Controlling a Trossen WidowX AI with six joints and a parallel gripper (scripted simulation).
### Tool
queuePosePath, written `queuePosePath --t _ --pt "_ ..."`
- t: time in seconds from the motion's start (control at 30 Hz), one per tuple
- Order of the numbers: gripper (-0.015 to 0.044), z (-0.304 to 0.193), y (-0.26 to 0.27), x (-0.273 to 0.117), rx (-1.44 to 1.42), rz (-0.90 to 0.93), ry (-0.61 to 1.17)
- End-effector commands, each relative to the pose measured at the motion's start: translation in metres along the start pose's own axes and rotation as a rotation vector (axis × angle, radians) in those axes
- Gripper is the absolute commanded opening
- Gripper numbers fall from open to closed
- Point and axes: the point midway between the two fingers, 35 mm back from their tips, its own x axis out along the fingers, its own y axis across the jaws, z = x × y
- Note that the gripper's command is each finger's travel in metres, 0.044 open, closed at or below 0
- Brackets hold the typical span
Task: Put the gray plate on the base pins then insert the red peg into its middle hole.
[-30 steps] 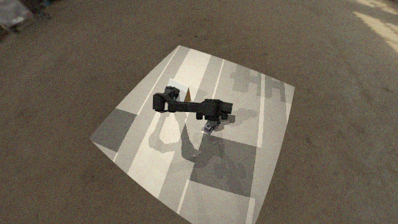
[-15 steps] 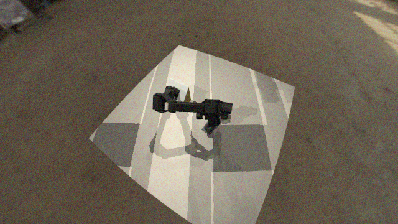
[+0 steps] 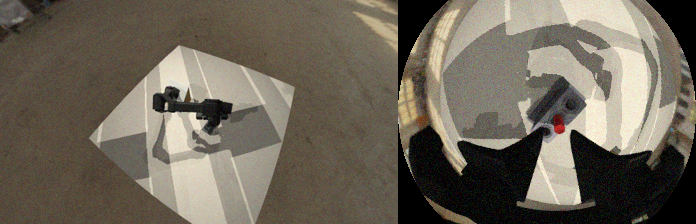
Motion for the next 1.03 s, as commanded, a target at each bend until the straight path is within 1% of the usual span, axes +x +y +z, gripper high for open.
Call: queuePosePath --t 0.0,1.0 --pt "0.015 0.0 0.0 0.0 -0.001 0.0 0.0" --pt "0.015 -0.003 -0.006 -0.018 -0.006 -0.002 -0.003"
